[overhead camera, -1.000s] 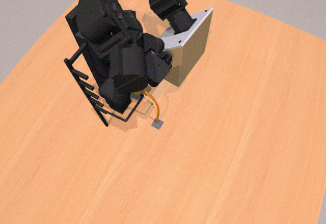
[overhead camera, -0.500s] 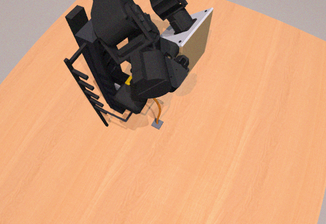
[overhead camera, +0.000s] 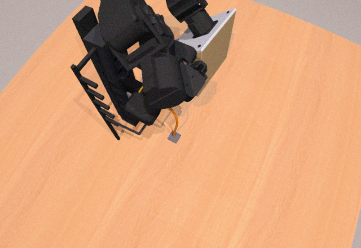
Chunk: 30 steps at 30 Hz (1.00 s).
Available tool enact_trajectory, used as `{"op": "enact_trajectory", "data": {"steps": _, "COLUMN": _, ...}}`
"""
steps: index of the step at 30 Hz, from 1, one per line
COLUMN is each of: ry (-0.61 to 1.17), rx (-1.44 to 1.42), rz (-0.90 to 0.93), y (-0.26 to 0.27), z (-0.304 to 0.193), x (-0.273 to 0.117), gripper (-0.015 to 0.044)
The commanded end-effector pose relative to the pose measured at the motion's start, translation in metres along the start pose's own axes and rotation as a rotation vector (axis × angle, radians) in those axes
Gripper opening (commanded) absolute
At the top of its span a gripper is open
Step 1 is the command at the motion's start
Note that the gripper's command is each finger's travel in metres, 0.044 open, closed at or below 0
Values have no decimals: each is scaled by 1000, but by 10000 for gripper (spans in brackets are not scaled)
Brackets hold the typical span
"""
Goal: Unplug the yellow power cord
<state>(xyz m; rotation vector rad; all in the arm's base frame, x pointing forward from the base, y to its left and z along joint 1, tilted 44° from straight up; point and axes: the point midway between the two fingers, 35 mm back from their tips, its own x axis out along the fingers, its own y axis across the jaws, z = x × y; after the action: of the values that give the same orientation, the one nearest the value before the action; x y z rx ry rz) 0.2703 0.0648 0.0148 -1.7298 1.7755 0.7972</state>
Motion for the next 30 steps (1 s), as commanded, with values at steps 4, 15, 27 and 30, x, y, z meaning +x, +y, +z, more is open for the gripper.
{"op": "enact_trajectory", "data": {"steps": 4, "ry": -2, "rx": -1, "rz": -13, "y": 0, "z": 1, "x": -8, "gripper": 160}}
{"op": "enact_trajectory", "data": {"steps": 15, "ry": -2, "rx": -1, "rz": -13, "y": -1, "z": -11, "x": -8, "gripper": 160}}
{"op": "enact_trajectory", "data": {"steps": 27, "ry": -1, "rx": -1, "rz": -13, "y": 0, "z": -31, "x": -8, "gripper": 160}}
{"op": "enact_trajectory", "data": {"steps": 30, "ry": 0, "rx": -1, "rz": -13, "y": 0, "z": -35, "x": -8, "gripper": 160}}
